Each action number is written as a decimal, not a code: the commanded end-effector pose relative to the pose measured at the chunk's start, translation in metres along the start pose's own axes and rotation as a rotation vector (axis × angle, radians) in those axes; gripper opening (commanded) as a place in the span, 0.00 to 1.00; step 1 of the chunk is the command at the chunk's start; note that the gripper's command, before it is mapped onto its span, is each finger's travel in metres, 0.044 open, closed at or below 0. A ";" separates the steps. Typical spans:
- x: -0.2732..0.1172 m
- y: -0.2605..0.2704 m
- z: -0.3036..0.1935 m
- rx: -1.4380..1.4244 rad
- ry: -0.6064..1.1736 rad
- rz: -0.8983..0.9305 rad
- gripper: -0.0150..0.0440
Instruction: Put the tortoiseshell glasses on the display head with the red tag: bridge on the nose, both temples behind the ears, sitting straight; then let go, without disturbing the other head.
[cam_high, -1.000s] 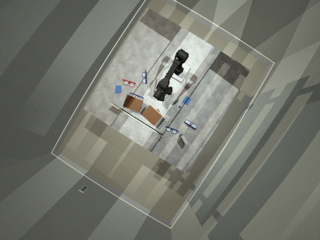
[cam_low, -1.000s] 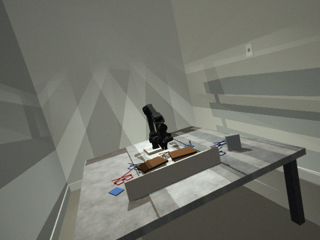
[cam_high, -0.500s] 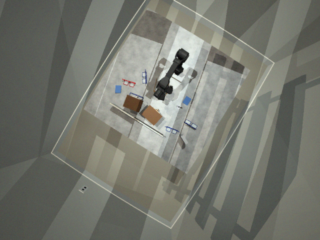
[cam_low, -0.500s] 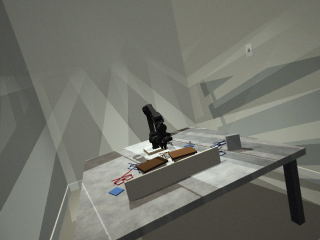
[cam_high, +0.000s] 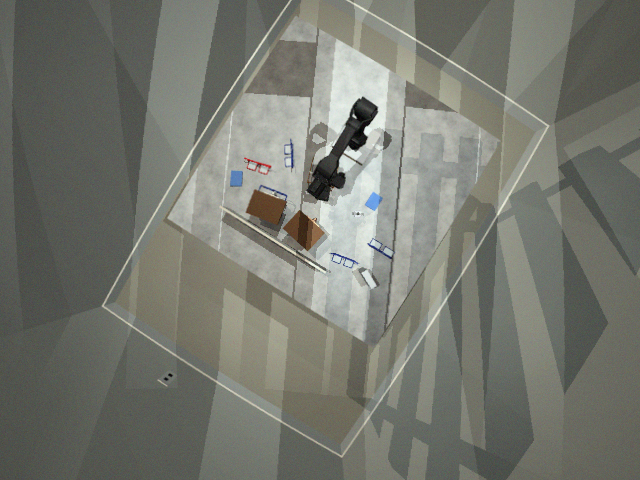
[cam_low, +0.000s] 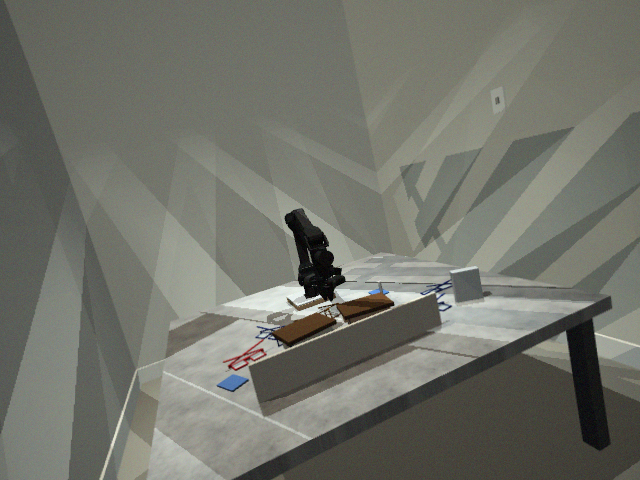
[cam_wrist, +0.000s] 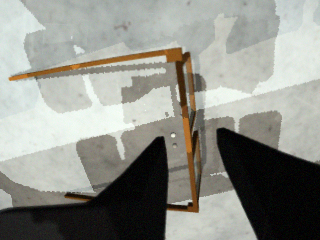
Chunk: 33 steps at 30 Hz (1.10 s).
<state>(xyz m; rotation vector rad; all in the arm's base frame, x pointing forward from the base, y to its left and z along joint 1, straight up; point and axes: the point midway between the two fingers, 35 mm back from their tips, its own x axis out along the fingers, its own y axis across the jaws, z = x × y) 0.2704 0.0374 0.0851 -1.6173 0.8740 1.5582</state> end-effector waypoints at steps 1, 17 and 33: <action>0.008 0.001 0.001 -0.003 -0.007 0.008 0.49; 0.035 0.001 0.001 -0.003 -0.007 0.008 0.49; 0.048 0.001 0.000 0.000 -0.001 0.003 0.46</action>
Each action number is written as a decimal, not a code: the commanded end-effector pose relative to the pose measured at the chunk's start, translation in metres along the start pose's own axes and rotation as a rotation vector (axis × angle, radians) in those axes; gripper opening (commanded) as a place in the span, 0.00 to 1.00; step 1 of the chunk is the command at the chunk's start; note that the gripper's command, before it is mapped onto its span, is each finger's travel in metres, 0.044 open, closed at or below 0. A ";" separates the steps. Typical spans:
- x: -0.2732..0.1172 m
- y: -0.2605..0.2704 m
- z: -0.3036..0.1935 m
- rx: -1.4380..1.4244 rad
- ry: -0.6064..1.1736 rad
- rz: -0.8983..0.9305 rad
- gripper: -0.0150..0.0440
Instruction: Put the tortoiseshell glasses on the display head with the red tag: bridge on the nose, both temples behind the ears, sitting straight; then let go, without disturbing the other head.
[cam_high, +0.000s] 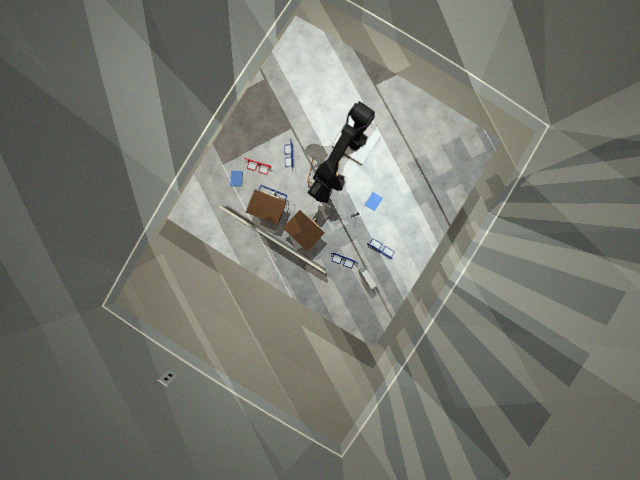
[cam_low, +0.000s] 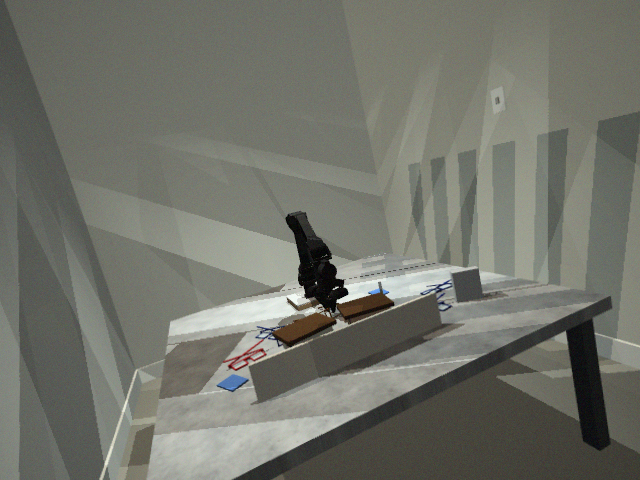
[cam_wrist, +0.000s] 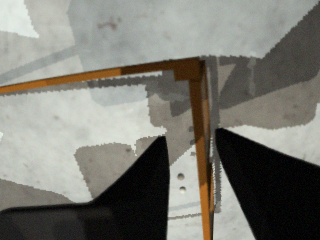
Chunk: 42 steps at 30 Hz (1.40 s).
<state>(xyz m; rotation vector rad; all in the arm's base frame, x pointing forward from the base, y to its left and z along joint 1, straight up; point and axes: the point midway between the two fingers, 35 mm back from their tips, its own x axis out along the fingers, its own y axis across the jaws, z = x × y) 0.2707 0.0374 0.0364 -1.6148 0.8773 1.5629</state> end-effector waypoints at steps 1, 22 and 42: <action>-0.001 0.000 0.000 0.000 0.001 -0.002 0.45; -0.001 0.000 0.000 0.000 0.001 -0.002 0.25; -0.091 -0.007 -0.002 -0.003 -0.004 0.002 0.25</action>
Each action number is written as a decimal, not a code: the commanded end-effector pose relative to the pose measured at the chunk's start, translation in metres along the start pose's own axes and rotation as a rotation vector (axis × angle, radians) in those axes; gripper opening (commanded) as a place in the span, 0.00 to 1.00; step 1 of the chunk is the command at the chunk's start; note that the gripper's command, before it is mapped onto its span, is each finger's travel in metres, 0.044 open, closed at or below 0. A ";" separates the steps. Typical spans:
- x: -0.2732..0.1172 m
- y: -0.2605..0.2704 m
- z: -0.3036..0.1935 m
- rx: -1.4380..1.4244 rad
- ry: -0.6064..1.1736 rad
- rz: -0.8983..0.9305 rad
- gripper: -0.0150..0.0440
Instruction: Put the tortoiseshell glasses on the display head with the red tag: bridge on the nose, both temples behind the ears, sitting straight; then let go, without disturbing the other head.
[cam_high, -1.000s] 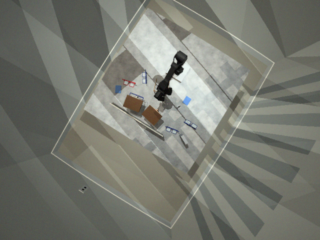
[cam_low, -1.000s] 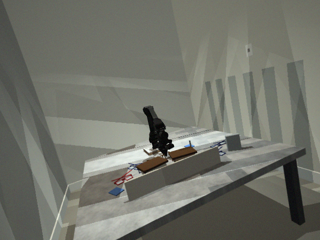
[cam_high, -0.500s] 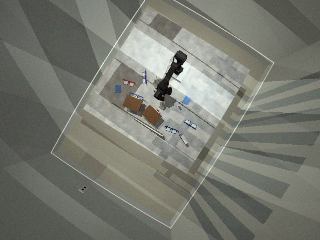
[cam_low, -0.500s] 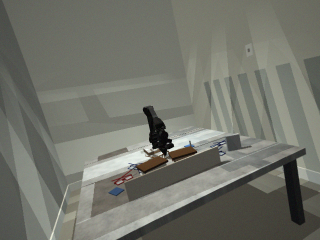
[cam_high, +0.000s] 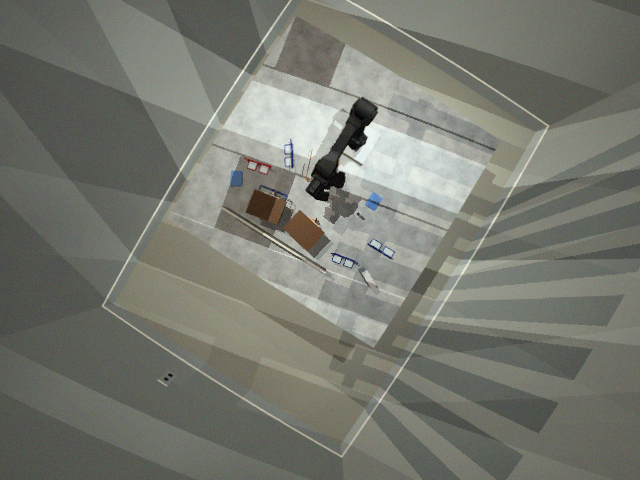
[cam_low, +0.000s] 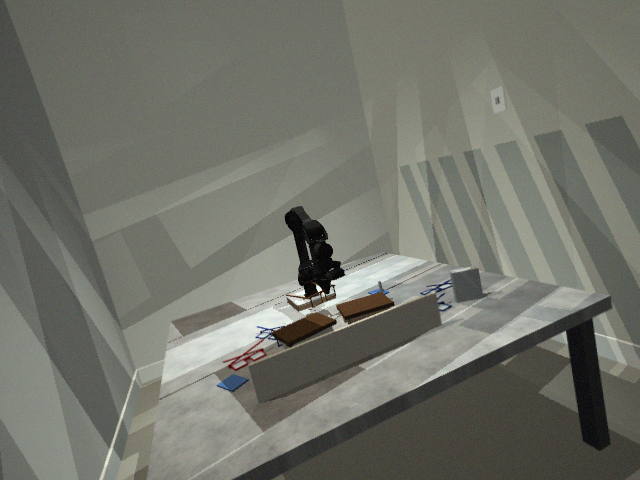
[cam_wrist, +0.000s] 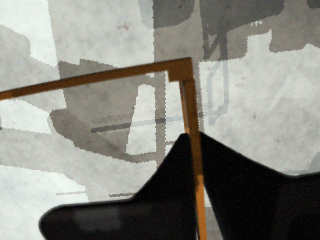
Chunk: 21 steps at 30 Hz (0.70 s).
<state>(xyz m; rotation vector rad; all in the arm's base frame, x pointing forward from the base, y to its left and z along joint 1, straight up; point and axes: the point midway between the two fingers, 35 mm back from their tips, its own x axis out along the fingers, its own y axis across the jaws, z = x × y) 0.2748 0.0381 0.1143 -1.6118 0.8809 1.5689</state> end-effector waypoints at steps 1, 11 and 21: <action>-0.018 0.000 0.001 -0.002 -0.002 -0.004 0.25; -0.023 -0.011 0.014 -0.186 0.055 0.028 0.25; -0.028 -0.032 0.041 -0.524 0.163 0.086 0.25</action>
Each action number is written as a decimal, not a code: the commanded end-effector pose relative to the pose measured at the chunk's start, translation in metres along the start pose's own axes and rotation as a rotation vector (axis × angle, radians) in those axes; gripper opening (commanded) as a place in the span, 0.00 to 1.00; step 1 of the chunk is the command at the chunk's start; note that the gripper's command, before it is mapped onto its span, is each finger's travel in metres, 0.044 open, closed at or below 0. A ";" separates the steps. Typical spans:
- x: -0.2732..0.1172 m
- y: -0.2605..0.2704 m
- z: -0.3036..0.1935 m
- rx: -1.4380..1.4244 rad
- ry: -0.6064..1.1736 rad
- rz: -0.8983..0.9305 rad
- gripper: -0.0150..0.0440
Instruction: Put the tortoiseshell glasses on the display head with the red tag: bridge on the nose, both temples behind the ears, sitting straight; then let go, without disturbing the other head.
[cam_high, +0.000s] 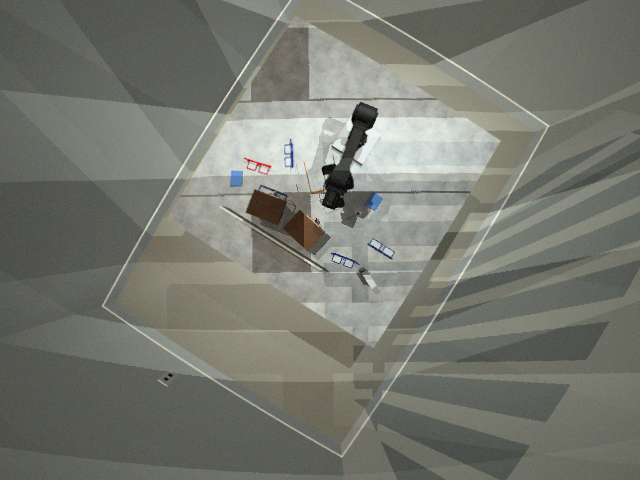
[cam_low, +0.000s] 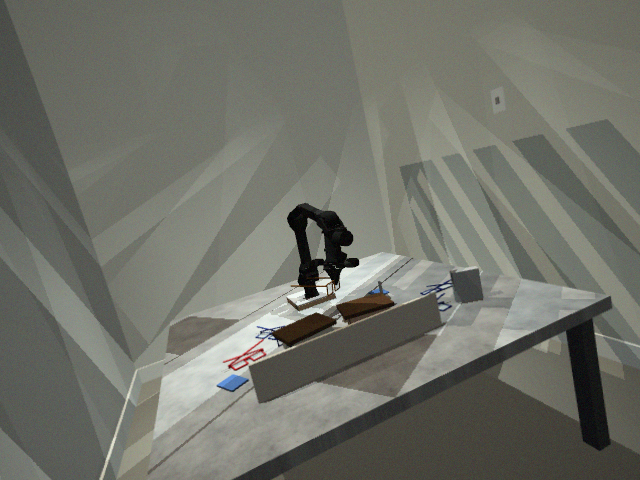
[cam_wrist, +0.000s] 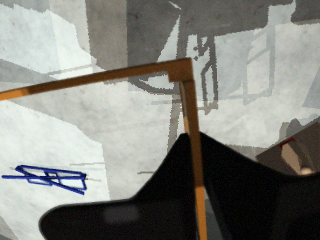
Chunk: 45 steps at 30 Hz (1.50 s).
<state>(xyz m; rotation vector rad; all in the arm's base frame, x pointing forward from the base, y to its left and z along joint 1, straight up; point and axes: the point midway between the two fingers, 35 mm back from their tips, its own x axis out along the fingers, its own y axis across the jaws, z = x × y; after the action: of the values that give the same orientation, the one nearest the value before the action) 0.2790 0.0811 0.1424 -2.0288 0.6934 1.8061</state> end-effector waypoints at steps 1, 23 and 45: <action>-0.003 -0.010 0.005 -0.121 0.039 0.028 0.25; -0.033 -0.074 0.059 -0.851 0.296 0.169 0.25; -0.075 -0.126 0.145 -1.532 0.611 0.349 0.25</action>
<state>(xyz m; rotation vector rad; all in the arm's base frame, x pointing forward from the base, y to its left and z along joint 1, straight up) 0.2310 0.2636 0.1854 -3.5641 -0.4833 2.1517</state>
